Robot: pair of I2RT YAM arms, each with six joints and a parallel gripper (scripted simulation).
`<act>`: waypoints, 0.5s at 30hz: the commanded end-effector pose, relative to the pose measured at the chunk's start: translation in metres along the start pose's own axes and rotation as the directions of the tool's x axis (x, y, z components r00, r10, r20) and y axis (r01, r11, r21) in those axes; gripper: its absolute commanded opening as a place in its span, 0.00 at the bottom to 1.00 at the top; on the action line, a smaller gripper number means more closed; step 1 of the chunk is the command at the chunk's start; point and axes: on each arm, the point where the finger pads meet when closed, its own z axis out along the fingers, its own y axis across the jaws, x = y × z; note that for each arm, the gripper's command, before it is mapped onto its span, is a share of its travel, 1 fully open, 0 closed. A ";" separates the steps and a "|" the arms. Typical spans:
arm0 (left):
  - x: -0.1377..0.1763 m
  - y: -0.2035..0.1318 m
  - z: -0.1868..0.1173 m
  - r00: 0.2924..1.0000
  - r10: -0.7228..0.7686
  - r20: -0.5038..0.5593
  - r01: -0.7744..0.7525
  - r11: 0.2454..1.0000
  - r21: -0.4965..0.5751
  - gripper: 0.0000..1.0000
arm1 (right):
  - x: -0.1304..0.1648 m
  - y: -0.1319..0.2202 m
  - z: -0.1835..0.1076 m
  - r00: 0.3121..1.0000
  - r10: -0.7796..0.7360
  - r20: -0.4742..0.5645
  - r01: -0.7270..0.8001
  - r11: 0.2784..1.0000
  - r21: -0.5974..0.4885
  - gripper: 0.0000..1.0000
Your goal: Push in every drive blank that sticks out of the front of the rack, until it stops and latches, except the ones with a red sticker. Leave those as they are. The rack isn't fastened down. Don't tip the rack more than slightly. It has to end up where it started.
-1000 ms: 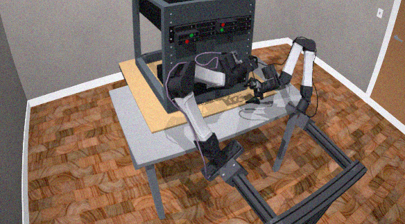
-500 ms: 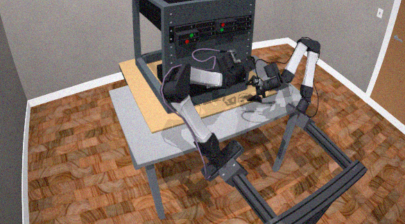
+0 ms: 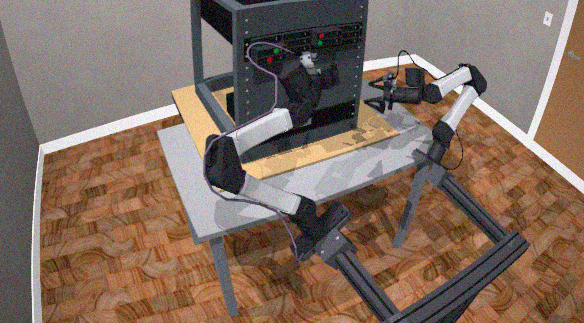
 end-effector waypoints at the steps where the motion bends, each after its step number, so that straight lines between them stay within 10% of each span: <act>1: -0.030 0.031 -0.025 0.975 0.220 -0.030 -0.222 0.966 -0.130 1.00 | -0.070 -0.039 -0.027 0.978 0.184 0.098 -0.195 0.974 0.115 1.00; 15: -0.104 0.076 -0.075 0.931 0.358 0.075 -0.327 0.905 -0.271 1.00 | -0.201 -0.072 -0.079 0.865 0.340 0.370 -0.414 0.899 0.141 1.00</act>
